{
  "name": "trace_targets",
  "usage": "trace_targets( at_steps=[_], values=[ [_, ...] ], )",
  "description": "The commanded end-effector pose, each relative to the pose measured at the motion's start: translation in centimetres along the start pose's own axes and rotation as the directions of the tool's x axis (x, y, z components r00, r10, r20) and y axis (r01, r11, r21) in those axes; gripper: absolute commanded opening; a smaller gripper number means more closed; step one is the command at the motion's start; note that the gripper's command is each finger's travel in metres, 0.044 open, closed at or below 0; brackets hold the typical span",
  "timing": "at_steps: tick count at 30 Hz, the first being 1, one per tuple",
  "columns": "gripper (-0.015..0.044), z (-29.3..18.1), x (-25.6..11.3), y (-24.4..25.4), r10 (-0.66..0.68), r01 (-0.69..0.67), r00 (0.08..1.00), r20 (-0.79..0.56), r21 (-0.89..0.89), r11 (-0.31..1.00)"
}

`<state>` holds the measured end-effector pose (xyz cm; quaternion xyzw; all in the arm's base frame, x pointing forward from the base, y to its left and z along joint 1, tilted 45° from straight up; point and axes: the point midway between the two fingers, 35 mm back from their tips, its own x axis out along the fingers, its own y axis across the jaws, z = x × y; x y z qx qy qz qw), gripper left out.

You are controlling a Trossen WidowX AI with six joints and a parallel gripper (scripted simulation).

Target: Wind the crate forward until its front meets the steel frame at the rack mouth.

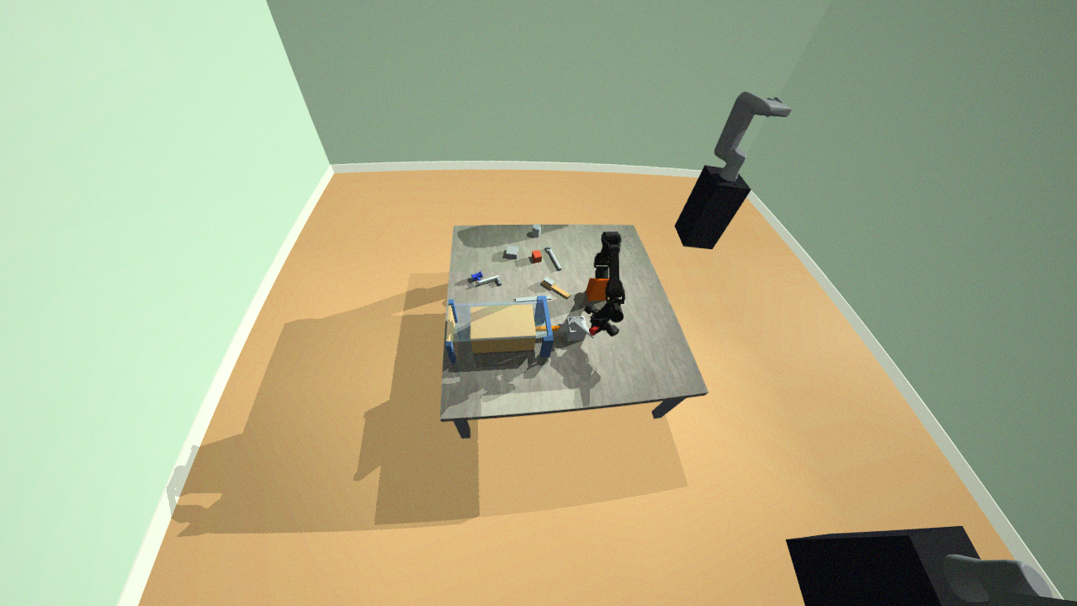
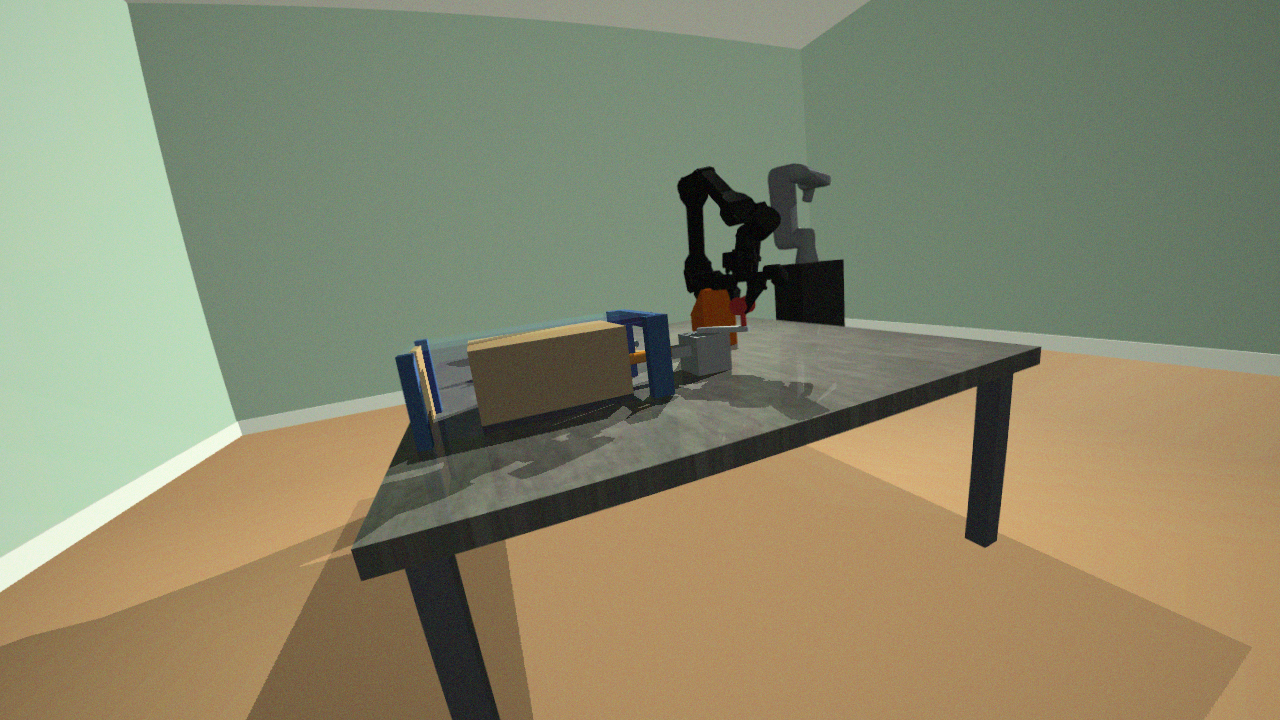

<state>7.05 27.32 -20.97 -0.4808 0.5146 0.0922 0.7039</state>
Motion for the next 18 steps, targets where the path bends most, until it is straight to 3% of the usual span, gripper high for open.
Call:
trace_targets(
  at_steps=[1, 18],
  values=[
    [0.0, -1.3, -0.3, -0.2, -0.001, 0.0, 1.0, -0.019, -0.014, 1.0],
    [0.0, -2.9, -1.0, -0.8, -0.001, 0.0, 1.0, -0.021, -0.015, 1.0]
  ],
)
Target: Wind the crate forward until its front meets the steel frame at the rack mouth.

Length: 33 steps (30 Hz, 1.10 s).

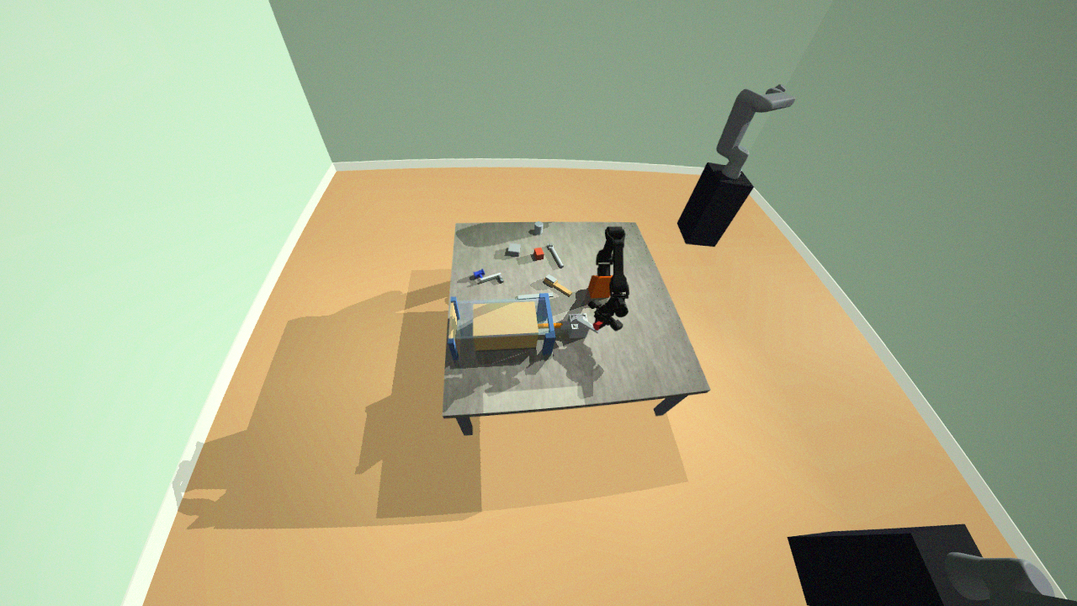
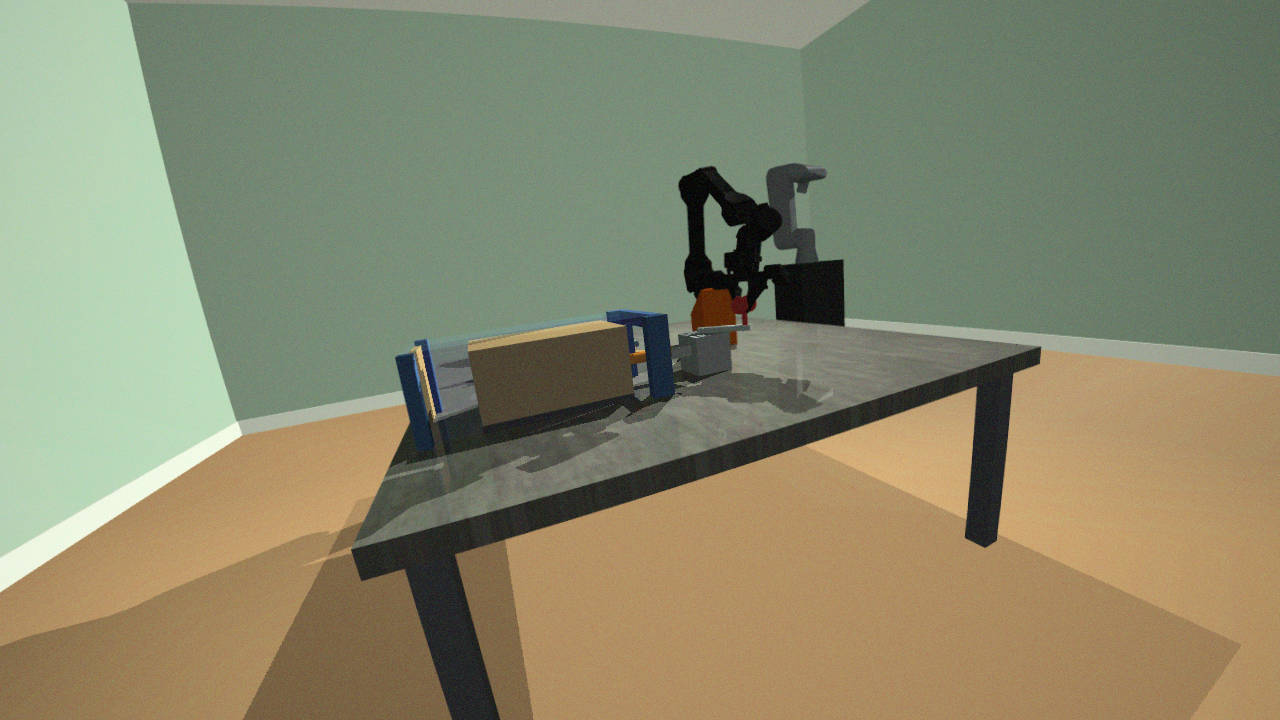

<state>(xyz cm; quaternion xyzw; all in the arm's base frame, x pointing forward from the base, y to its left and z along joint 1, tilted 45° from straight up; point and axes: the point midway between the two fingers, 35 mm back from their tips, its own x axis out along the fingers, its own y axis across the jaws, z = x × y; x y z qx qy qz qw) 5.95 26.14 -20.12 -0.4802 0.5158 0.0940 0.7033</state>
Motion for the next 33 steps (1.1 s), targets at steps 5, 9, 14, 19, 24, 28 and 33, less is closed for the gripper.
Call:
trace_targets(
  at_steps=[5, 9, 14, 19, 24, 28, 33],
  values=[
    [0.0, -1.7, -0.5, -0.6, -0.005, 0.005, 1.0, -0.021, -0.014, 1.0],
    [0.0, -2.1, -0.7, -0.9, -0.005, 0.005, 1.0, -0.021, -0.015, 1.0],
    [0.0, -2.5, -0.8, -1.1, -0.005, 0.005, 1.0, -0.021, -0.015, 1.0],
    [0.0, -2.9, -1.0, -1.5, -0.006, 0.005, 1.0, -0.021, -0.015, 1.0],
    [0.0, -3.3, -1.2, -1.8, -0.006, 0.005, 1.0, -0.022, -0.015, 1.0],
    [0.0, -3.6, -1.4, -2.1, -0.006, 0.006, 1.0, -0.022, -0.015, 1.0],
    [0.0, -3.9, -1.5, -2.5, -0.006, 0.006, 1.0, -0.022, -0.016, 1.0]
  ],
)
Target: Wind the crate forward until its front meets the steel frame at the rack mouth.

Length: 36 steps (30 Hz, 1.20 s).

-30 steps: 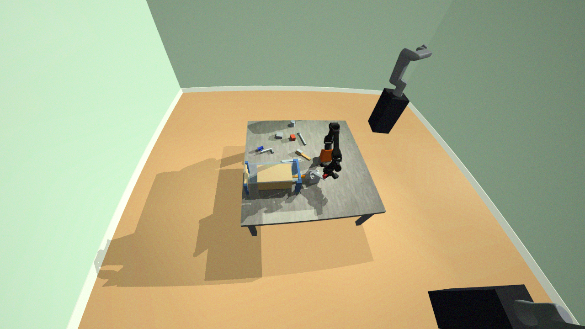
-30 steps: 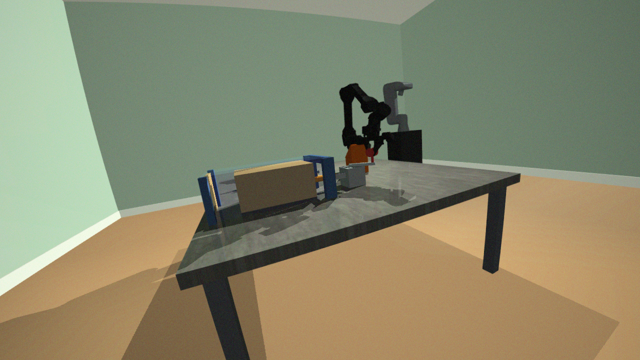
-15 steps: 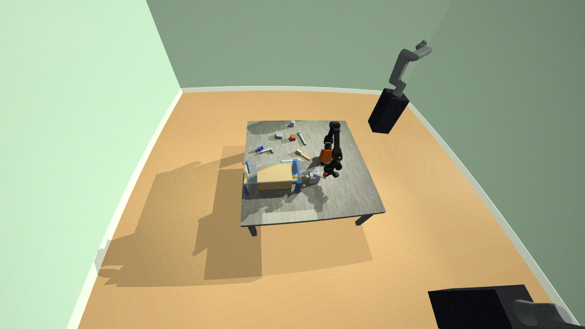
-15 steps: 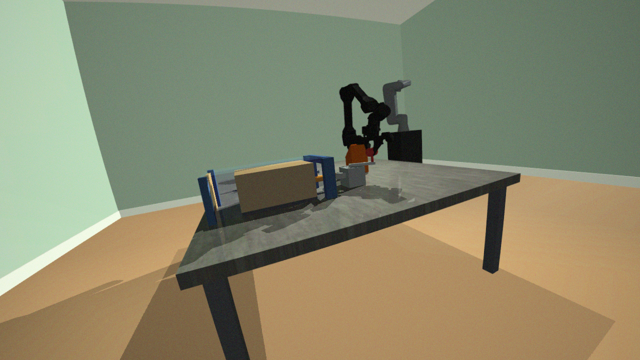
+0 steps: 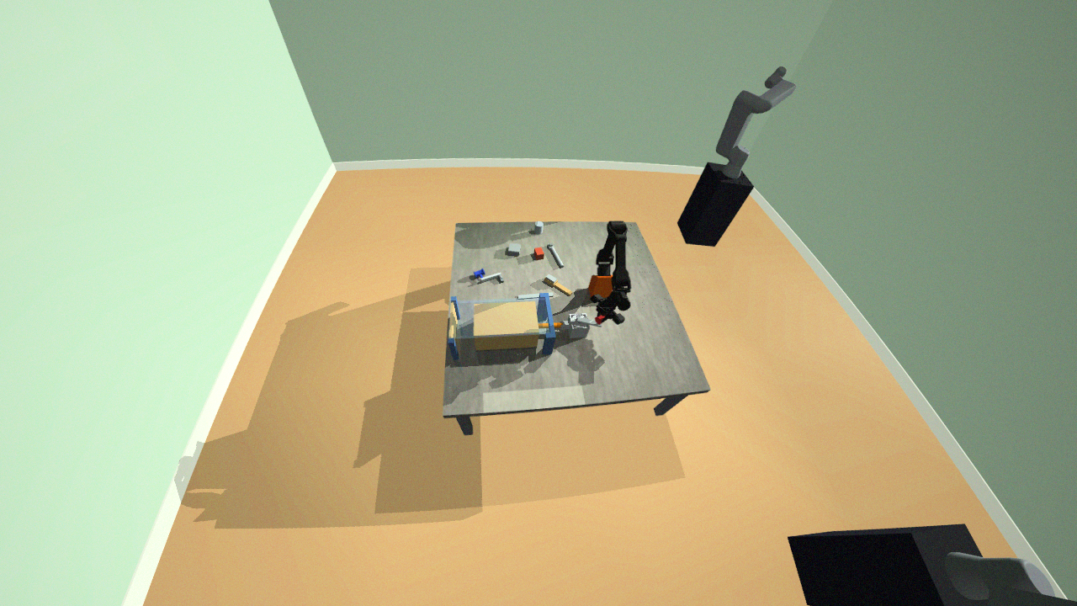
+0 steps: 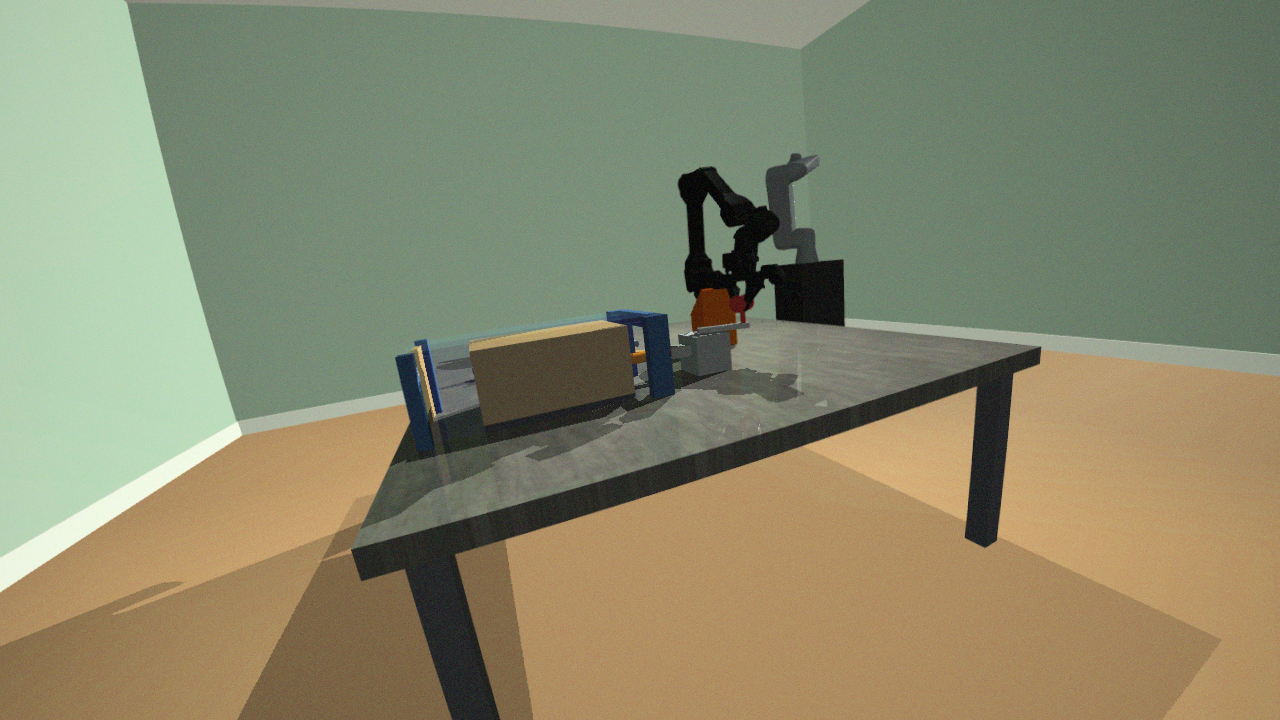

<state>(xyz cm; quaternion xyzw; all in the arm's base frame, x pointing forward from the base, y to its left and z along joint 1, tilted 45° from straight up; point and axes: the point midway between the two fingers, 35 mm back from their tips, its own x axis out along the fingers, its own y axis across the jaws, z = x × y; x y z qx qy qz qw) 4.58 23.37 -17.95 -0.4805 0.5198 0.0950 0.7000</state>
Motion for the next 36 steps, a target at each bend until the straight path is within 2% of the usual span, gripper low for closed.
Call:
trace_targets(
  at_steps=[1, 36],
  values=[
    [0.0, -1.0, -0.2, -0.7, -0.012, 0.012, 1.0, -0.014, -0.012, 1.0],
    [0.0, -2.9, -1.1, -4.6, -0.015, 0.014, 1.0, -0.016, -0.013, 1.0]
  ],
)
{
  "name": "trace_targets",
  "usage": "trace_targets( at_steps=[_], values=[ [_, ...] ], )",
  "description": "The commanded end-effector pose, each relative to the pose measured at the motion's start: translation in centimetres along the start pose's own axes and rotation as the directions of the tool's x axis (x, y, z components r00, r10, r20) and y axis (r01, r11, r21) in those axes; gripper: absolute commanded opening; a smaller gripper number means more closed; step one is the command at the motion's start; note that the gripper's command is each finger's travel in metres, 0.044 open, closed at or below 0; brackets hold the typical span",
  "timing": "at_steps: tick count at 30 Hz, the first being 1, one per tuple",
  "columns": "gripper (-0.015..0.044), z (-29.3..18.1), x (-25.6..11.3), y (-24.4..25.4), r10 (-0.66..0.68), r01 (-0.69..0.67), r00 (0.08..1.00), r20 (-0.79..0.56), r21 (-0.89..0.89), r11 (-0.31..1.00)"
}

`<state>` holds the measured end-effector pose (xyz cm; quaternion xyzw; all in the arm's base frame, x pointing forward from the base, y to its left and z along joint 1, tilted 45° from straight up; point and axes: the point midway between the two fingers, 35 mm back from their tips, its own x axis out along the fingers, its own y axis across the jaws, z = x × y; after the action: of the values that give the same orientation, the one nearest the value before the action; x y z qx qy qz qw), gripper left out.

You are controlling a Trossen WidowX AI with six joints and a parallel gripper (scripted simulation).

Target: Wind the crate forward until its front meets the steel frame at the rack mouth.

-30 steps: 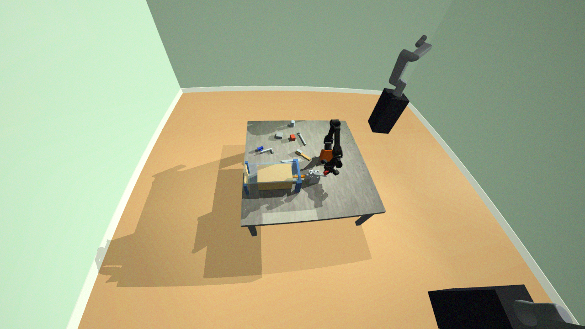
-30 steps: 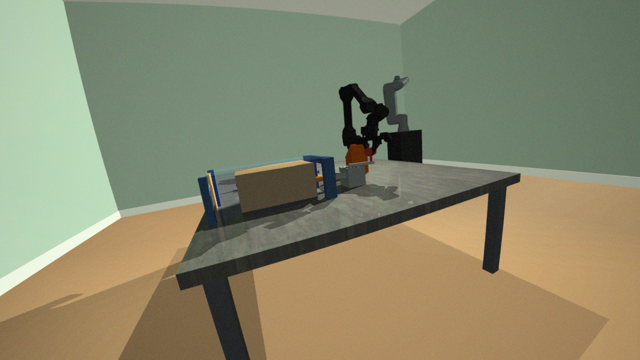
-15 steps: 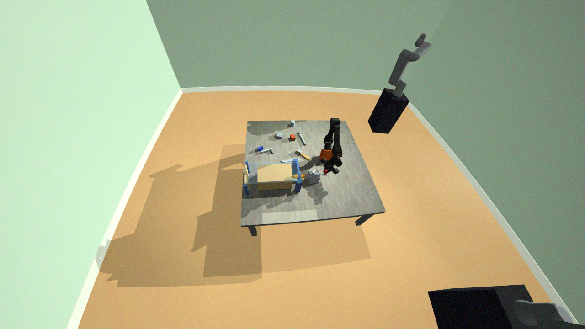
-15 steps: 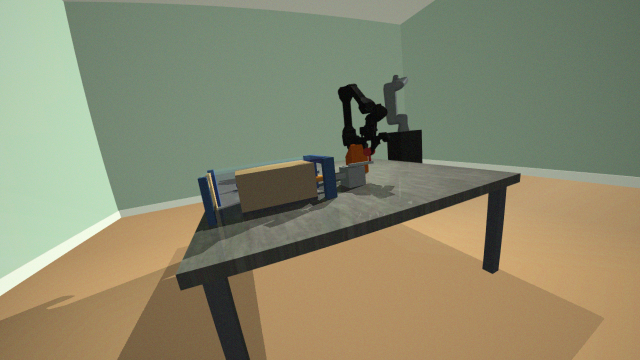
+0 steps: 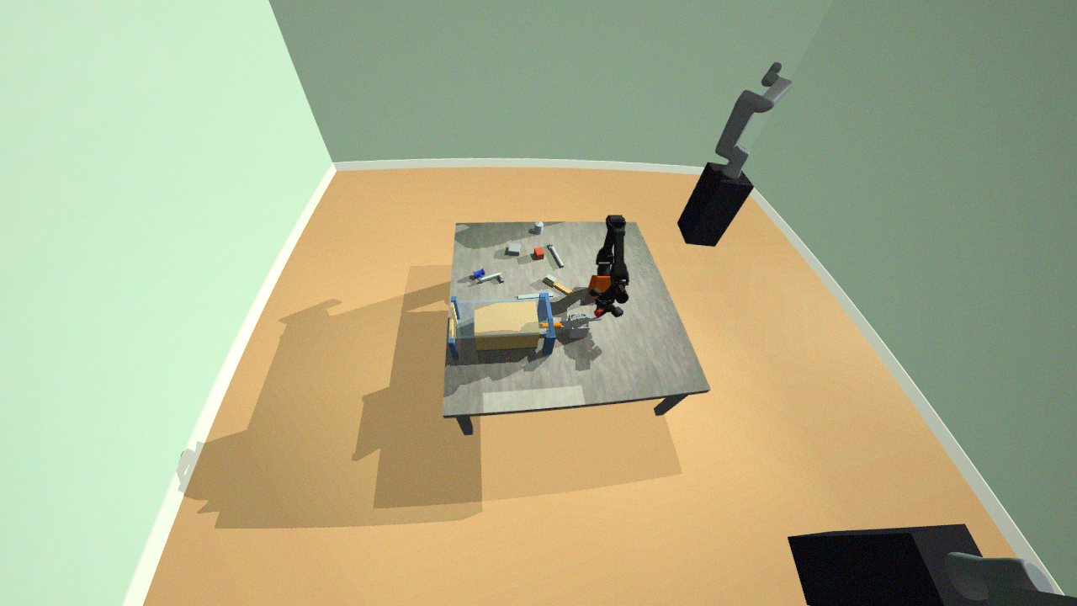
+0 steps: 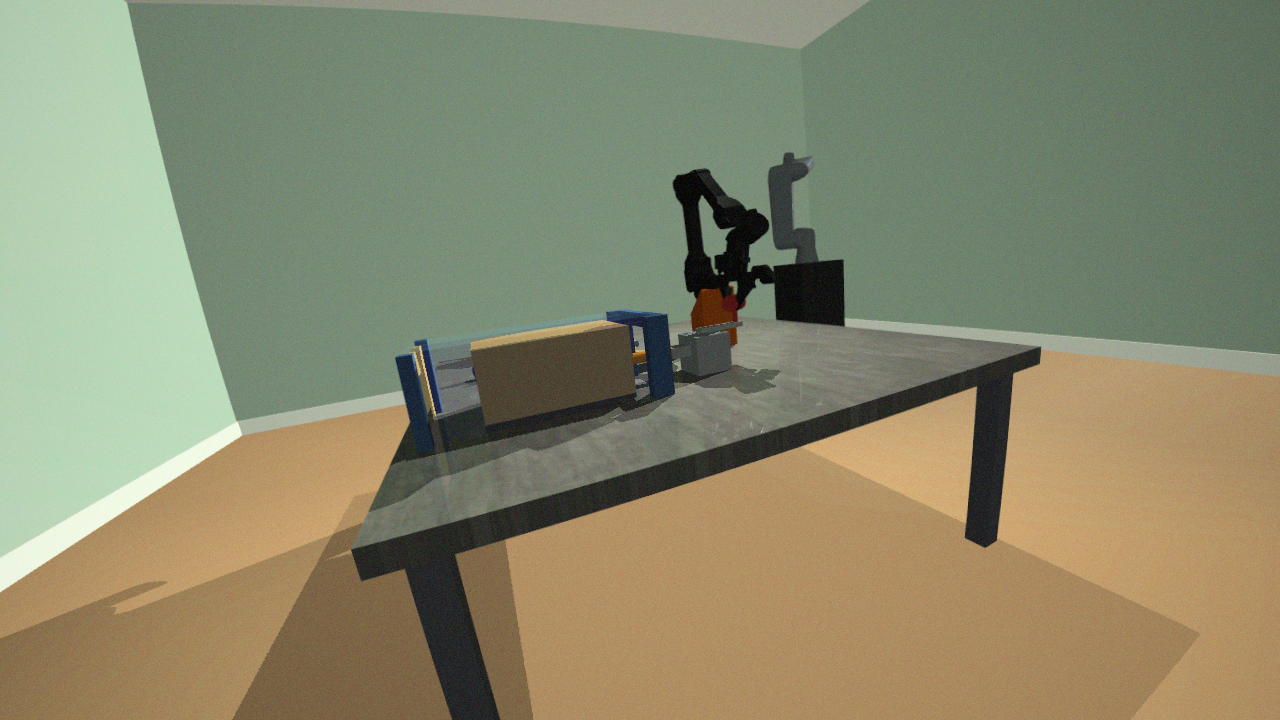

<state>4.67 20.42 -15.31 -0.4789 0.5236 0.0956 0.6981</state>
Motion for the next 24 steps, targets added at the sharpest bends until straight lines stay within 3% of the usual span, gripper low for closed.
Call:
trace_targets(
  at_steps=[1, 24],
  values=[
    [0.0, -0.8, -0.1, -2.0, -0.021, 0.021, 1.0, -0.01, -0.014, 1.0],
    [0.0, -1.1, -0.3, -5.2, -0.024, 0.024, 1.0, -0.01, -0.014, 1.0]
  ],
)
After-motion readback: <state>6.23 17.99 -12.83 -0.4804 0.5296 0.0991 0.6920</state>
